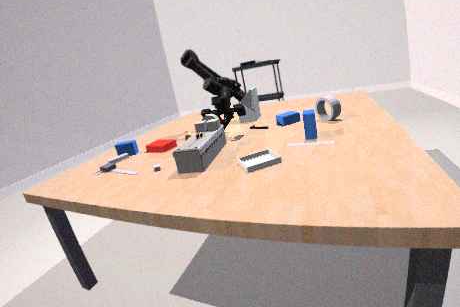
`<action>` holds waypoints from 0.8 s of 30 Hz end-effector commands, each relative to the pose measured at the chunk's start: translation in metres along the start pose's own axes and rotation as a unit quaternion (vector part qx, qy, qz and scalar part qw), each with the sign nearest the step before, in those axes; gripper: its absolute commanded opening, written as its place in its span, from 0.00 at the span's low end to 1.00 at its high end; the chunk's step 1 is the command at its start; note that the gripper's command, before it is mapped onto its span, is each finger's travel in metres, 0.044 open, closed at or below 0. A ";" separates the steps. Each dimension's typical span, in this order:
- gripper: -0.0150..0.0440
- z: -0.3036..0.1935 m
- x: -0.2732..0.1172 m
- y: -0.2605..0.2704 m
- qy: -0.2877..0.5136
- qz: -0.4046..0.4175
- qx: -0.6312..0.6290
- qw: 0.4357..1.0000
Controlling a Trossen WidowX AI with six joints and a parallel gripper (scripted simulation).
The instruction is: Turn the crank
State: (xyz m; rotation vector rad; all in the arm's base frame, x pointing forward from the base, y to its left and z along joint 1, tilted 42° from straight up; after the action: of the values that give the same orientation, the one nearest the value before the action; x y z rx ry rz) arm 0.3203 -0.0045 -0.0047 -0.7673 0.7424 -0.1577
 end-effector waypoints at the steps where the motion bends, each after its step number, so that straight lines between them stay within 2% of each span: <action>1: 0.25 0.006 -0.006 0.005 -0.005 0.004 -0.003 1.000; 24: 0.25 0.028 -0.028 -0.006 -0.006 0.004 -0.002 1.000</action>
State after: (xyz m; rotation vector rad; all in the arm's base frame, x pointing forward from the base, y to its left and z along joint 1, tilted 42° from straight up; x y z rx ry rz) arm 0.3191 0.0162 0.0213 -0.7701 0.7452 -0.1383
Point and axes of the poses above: the point midway between the two fingers, 35 mm back from their tips, its own x axis out along the fingers, its own y axis across the jaws, z = x × y, the point moved 2 cm from there along -x, back along the fingers, and after that the axes turned 2 degrees about -x, right-handed, at the moved point
